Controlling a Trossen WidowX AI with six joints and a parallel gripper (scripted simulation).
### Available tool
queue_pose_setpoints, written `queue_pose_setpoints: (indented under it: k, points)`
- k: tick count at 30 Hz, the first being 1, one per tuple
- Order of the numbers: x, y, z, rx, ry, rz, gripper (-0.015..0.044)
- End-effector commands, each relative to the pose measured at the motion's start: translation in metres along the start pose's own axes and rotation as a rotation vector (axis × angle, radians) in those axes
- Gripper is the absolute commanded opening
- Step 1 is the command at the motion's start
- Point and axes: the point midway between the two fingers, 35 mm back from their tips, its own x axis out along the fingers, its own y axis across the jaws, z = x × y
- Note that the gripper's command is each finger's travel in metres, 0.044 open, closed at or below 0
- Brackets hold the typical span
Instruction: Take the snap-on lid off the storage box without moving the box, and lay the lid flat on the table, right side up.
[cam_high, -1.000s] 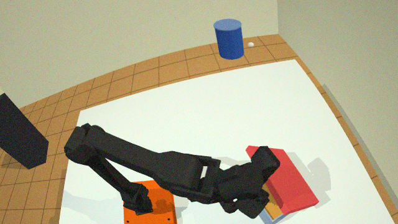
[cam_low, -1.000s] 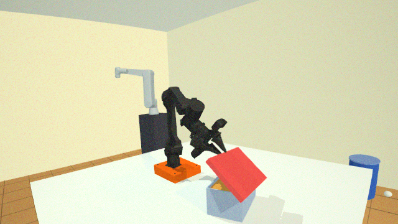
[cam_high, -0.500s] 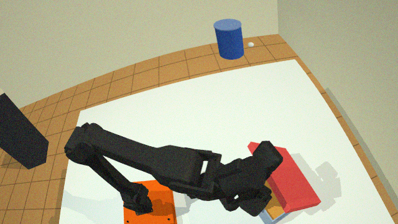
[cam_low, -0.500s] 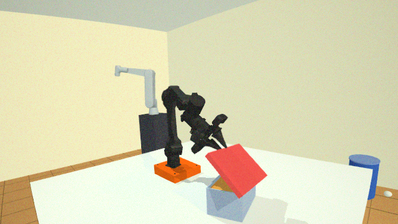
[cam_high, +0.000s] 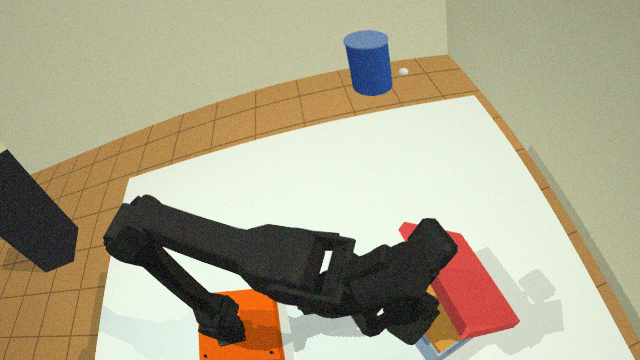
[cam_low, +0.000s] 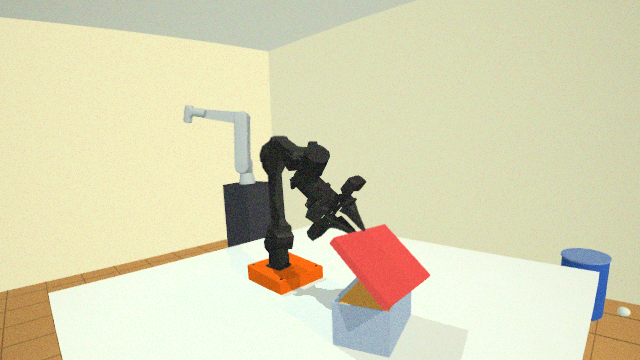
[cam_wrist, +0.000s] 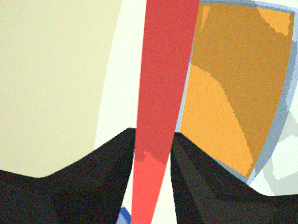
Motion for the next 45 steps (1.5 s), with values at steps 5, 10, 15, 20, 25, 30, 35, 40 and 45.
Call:
queue_pose_setpoints:
  k: [5, 10, 15, 20, 25, 30, 35, 40, 45]
  points:
    - [-0.002, 0.004, -0.001, -0.007, -0.005, 0.015, 0.0000]
    - [0.000, -0.001, -0.013, -0.006, -0.004, 0.015, 0.0000]
    - [-0.001, -0.002, -0.023, -0.005, -0.003, 0.015, 0.0000]
    - [-0.002, -0.003, -0.033, -0.004, -0.003, 0.015, 0.0000]
    - [-0.002, -0.003, -0.043, -0.003, -0.002, 0.015, 0.0000]
    - [-0.003, -0.004, -0.053, -0.002, -0.002, 0.015, 0.0000]
    - [-0.003, -0.005, -0.062, -0.001, -0.001, 0.016, 0.0000]
    - [-0.004, -0.005, -0.072, -0.001, 0.000, 0.016, 0.0000]
    - [-0.005, -0.006, -0.082, 0.000, 0.000, 0.016, 0.0000]
